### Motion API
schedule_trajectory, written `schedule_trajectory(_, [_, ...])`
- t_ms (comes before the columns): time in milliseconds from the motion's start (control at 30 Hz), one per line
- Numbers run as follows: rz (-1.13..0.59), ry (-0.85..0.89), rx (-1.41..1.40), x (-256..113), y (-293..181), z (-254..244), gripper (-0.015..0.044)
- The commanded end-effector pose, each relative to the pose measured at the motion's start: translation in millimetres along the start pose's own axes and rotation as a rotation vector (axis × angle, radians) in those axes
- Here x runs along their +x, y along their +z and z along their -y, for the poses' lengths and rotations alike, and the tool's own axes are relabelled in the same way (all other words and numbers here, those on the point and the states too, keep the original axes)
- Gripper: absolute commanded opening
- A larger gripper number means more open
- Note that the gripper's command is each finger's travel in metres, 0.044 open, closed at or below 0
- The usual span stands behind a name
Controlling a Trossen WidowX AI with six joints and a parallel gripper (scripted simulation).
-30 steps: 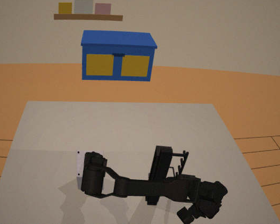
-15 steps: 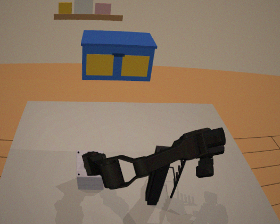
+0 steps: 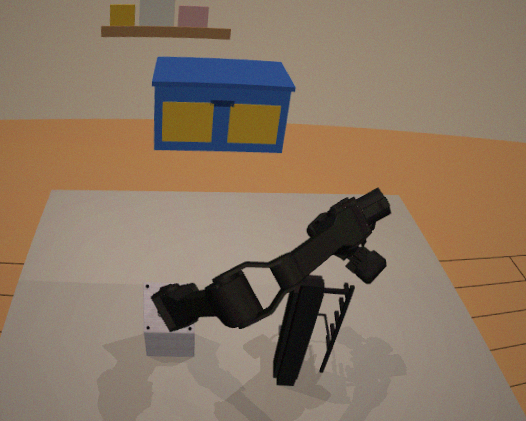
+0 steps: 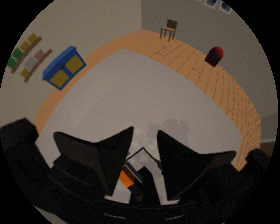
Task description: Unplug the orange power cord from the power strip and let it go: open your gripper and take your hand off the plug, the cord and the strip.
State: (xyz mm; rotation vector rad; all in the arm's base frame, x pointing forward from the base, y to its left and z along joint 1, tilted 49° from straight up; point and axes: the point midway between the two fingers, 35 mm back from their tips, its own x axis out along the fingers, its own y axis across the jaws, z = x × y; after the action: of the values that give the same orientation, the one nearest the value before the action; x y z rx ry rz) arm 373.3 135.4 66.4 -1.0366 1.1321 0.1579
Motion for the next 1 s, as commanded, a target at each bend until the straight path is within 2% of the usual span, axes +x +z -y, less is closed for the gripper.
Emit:
schedule_trajectory(0, [-0.154, 0.043, -0.243, 16, -29, -31, 0.016])
schedule_trajectory(233, [-0.554, 0.185, -0.811, 30, -107, -64, 0.016])
schedule_trajectory(967, [-0.564, 0.19, -0.826, 24, -116, -53, 0.016])
